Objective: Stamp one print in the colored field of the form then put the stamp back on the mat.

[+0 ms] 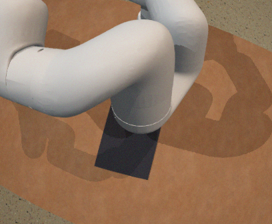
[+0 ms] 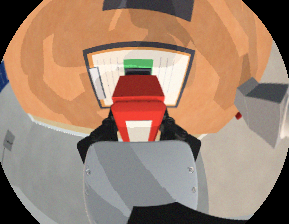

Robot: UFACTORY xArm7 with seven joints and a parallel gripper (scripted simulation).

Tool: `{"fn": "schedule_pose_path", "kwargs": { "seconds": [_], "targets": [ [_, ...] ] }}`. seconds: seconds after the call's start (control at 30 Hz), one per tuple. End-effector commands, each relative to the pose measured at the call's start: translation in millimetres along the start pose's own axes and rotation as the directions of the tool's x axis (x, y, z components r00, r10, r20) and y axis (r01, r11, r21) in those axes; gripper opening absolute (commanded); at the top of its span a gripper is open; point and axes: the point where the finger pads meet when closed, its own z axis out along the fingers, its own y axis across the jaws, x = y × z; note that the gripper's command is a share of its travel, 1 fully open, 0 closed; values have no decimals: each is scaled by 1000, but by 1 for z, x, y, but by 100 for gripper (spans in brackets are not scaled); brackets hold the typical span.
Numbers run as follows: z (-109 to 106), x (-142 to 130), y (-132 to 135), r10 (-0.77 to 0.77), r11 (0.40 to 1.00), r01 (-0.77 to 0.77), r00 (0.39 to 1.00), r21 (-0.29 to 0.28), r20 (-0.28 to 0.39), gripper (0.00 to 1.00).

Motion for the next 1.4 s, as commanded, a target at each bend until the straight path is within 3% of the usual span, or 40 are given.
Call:
{"fn": "schedule_pose_path", "kwargs": {
  "seconds": [0.0, 0.53, 1.1, 1.37],
  "targets": [
    [3, -1, -1, 0, 1000, 0, 1000, 2, 2, 33],
    [32, -1, -1, 0, 1000, 0, 1000, 2, 2, 33],
    [36, -1, -1, 0, 1000, 0, 1000, 2, 2, 33],
    [54, -1, -1, 0, 1000, 0, 1000, 2, 2, 33]
  ]
}}
